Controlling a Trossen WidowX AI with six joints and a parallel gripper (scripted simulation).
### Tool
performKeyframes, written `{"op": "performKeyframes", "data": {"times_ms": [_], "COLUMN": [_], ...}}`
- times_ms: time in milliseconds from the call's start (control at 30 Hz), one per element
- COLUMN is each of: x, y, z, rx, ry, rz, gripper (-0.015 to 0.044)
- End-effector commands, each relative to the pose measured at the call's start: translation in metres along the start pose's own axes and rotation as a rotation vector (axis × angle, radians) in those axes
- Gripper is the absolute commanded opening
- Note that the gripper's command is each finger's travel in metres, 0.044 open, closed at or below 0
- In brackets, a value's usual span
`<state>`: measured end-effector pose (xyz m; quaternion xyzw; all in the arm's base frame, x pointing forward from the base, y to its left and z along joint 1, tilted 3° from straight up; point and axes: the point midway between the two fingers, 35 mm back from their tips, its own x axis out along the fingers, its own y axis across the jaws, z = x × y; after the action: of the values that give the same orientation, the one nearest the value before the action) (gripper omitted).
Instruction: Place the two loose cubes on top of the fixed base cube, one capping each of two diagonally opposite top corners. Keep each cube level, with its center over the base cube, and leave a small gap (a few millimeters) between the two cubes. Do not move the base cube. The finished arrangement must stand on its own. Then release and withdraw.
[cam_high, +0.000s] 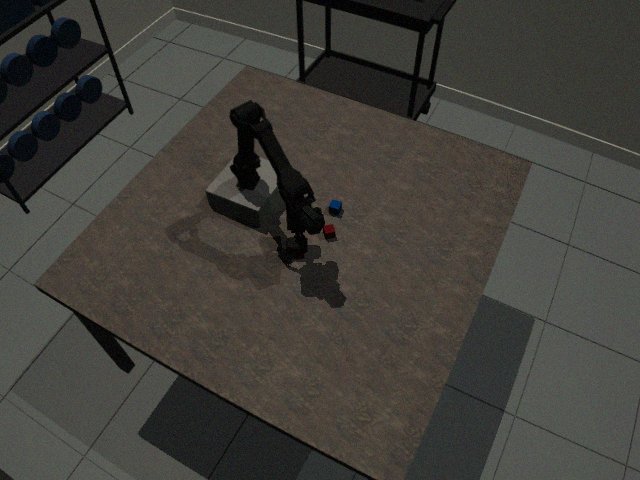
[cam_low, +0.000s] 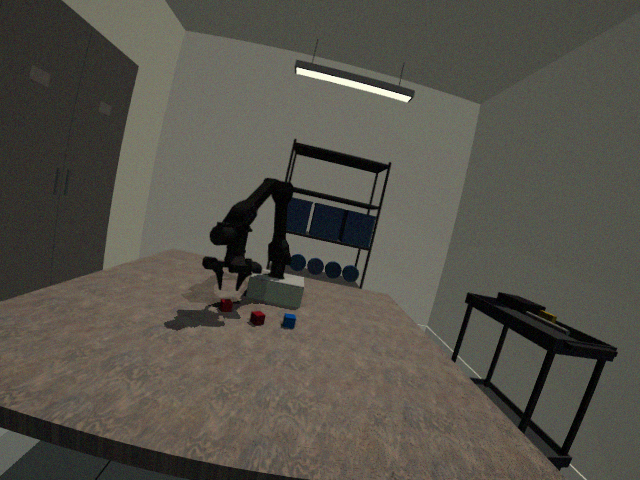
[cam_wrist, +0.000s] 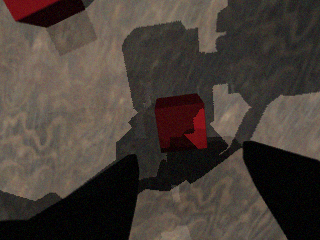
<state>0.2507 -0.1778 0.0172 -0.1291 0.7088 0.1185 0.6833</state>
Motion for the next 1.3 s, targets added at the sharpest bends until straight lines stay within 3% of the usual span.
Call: {"op": "performKeyframes", "data": {"times_ms": [0, 1033, 1233, 1267], "x": [0.008, 0.056, 0.056, 0.056], "y": [0.002, 0.002, 0.002, 0.002], "z": [0.000, 0.000, 0.000, 0.000], "rx": [0.003, 0.003, 0.003, 0.003], "ry": [-0.003, -0.003, -0.003, -0.003], "rz": [0.003, 0.003, 0.003, 0.003], "gripper": [0.0265, 0.0265, 0.0107, 0.0105]}}
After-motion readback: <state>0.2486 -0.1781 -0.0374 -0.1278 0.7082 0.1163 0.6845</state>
